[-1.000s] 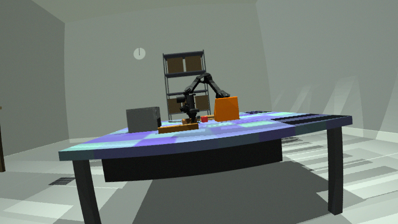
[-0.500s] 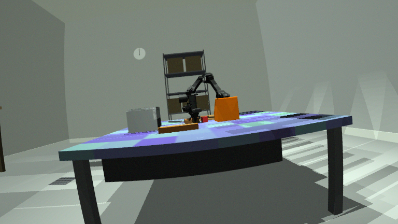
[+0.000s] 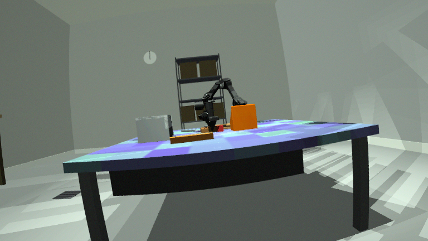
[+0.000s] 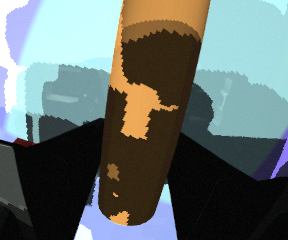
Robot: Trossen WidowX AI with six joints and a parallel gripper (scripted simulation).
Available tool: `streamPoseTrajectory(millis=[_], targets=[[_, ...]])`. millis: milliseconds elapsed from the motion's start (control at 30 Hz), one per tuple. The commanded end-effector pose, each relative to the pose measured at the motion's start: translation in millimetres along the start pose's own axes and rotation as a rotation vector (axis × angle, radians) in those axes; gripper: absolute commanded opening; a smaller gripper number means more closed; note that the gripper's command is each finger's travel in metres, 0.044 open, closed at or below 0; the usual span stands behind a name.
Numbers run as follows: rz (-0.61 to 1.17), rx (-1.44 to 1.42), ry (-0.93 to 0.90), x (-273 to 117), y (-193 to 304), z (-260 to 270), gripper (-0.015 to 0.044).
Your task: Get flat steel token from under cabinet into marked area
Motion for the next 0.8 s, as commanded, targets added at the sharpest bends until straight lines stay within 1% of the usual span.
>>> streamPoseTrajectory(millis=[0, 233, 767], targets=[[0.004, -0.006, 0.002, 0.8, 5.6, -0.2, 0.0], [0.004, -0.006, 0.002, 0.9, 13.3, -1.9, 0.0], [0.001, 0.085, 0.001, -1.0, 10.7, -2.2, 0.0]])
Point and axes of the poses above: the point midway between the two fingers, 35 mm back from their tips, its own x axis out along the fingers, its own z axis across the jaws, y = z × x, the point moved 4 cm from there along -x, back along the fingers, and after that the axes turned 7 degrees about x, right-handed, at the moved point
